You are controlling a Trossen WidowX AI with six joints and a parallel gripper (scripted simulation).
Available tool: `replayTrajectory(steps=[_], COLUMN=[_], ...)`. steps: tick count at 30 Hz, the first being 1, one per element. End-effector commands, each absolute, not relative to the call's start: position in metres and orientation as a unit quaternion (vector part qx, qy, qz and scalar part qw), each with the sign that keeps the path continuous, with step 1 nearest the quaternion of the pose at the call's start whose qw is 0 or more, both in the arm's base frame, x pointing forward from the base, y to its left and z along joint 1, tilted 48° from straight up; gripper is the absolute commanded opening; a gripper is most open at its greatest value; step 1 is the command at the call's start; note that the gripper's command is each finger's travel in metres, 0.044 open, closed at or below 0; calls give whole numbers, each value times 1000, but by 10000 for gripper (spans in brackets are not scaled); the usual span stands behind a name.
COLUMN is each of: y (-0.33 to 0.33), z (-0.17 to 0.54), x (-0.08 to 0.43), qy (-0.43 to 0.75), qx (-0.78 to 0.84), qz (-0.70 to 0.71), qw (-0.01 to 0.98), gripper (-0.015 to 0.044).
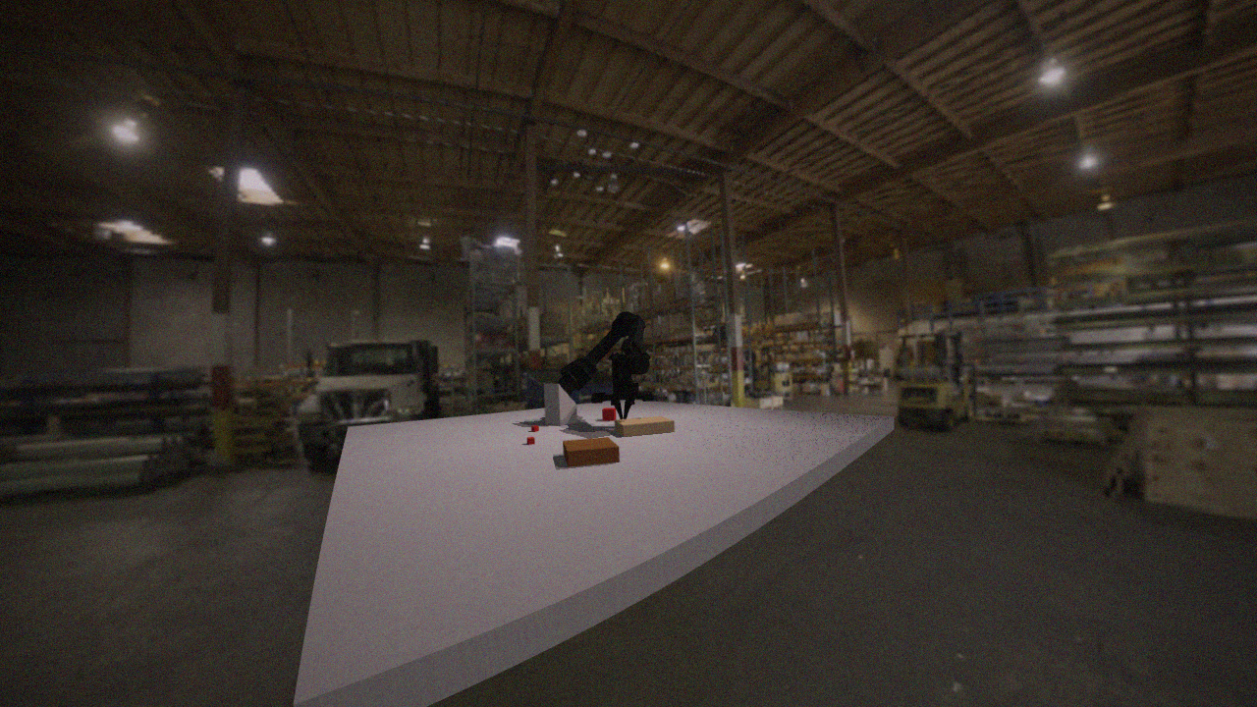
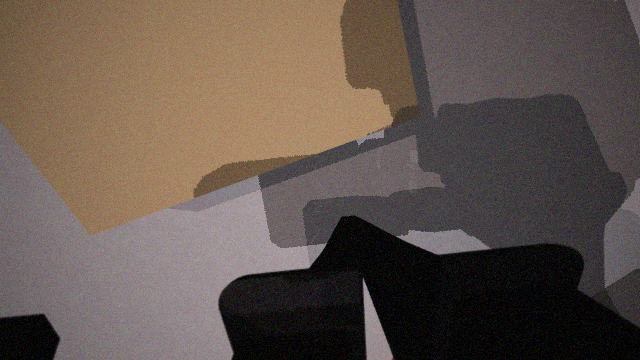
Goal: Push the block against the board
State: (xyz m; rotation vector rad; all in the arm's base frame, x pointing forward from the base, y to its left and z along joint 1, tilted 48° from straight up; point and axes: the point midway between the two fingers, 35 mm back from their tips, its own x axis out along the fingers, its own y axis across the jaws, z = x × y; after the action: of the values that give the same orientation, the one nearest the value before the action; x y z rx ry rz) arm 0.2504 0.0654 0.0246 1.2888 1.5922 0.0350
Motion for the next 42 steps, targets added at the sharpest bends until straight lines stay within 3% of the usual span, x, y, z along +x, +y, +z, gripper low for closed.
replayTrajectory(steps=[1, 16, 42], y=[69, 31, 34], z=[27, 62, 94], x=[246, 242, 323], qy=[664, 660, 589], qx=[540, 537, 257], qz=[14, 21, 302], qw=[518, 525, 705], gripper=[0, 0, 0])
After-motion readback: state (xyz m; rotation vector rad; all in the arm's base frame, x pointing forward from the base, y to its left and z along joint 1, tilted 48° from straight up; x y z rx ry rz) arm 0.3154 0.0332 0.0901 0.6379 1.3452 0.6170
